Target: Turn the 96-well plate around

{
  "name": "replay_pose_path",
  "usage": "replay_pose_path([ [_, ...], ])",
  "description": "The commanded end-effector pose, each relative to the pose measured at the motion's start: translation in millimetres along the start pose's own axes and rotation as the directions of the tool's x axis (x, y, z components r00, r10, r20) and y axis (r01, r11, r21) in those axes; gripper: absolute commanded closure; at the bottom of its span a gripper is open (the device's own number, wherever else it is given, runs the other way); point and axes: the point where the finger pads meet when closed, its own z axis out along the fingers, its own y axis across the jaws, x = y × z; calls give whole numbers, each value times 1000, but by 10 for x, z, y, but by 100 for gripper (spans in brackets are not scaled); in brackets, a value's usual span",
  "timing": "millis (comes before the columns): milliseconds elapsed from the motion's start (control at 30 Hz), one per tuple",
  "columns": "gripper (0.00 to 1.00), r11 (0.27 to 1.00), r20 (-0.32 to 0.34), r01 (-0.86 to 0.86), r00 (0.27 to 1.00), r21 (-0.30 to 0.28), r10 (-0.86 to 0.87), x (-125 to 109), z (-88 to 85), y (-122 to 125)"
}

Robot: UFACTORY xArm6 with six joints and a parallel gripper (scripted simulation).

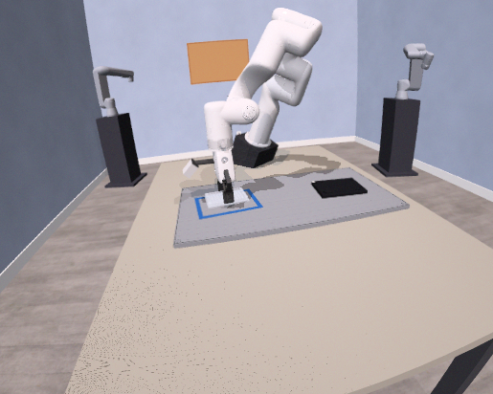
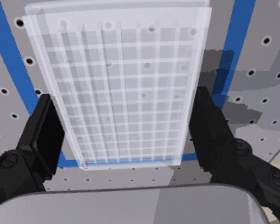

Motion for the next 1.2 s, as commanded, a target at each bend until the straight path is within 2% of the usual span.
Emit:
replay_pose_path([
  [0,100,1000,-2,1,1000,2,-1,8,-38,-12],
  [500,100,1000,-2,1,1000,2,-1,8,-91,-12],
  [1167,100,1000,-3,1,1000,3,-1,8,-392,-12],
])
